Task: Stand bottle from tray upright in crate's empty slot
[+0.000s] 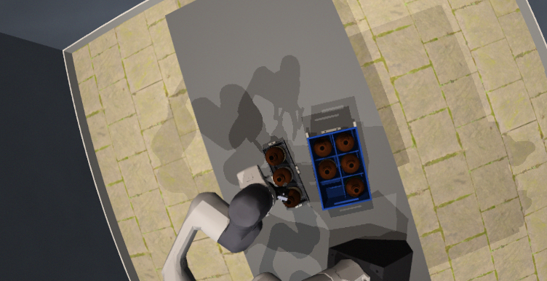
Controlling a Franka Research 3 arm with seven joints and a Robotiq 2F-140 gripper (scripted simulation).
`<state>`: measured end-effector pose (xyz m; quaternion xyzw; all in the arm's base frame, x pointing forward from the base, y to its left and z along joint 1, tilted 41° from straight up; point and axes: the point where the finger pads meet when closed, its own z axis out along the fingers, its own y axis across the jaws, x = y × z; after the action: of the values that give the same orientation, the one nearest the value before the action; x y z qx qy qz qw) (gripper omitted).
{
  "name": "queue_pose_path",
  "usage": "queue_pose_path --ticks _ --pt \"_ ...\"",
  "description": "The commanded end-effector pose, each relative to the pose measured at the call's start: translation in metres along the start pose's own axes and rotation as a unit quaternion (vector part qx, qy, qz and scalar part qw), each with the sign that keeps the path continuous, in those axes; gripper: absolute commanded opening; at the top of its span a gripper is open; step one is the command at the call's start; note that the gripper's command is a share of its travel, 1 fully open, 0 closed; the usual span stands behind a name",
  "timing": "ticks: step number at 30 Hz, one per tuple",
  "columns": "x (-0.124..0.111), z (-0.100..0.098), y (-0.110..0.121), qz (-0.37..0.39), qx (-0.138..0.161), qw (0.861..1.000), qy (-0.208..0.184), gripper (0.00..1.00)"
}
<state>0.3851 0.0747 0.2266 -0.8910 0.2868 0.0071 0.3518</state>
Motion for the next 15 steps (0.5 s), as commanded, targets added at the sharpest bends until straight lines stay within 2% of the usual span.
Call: queue_pose_path --ticks 1,15 --pt "0.0 0.004 0.0 0.002 0.0 1.0 0.0 0.38" --pt "0.0 0.02 0.0 0.002 0.0 1.0 0.0 0.38"
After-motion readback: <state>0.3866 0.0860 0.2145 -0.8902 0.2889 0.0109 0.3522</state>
